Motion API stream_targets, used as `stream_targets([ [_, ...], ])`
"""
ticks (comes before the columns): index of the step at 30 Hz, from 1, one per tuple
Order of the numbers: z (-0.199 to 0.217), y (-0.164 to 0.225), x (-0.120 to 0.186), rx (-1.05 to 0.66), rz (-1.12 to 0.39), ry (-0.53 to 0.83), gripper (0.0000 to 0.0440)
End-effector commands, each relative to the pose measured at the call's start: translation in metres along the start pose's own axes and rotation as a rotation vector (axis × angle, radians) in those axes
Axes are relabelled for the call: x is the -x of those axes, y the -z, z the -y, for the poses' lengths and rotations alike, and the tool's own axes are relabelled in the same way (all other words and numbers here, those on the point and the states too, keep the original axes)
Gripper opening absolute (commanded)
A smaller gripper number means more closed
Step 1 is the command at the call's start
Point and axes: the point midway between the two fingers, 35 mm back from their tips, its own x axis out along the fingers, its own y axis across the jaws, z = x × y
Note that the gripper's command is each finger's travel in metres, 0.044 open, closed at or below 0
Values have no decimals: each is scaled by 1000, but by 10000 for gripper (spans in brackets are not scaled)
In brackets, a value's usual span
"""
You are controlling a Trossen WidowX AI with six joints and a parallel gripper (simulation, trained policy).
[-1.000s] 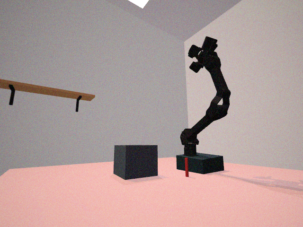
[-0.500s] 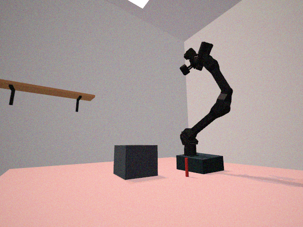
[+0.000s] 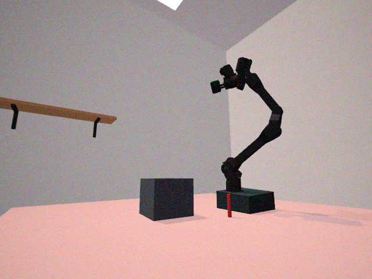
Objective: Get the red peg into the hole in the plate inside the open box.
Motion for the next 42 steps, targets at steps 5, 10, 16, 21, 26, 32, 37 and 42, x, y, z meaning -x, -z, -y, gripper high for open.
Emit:
stream_targets([
  [5, -42, 6, -16, -171, -23, -196, 437],
  [10, -68, 9, -20, -272, -50, -309, 437],
  [16, -98, 13, -21, -380, -100, -435, 440],
  [21, -124, 16, -17, -466, -149, -542, 440],
  [26, -150, 17, -10, -550, -207, -651, 440],
  [32, -179, 20, 3, -638, -292, -774, 440],
  [37, -202, 23, 16, -700, -375, -867, 440],
  [42, -223, 27, 32, -753, -469, -954, 440],
])
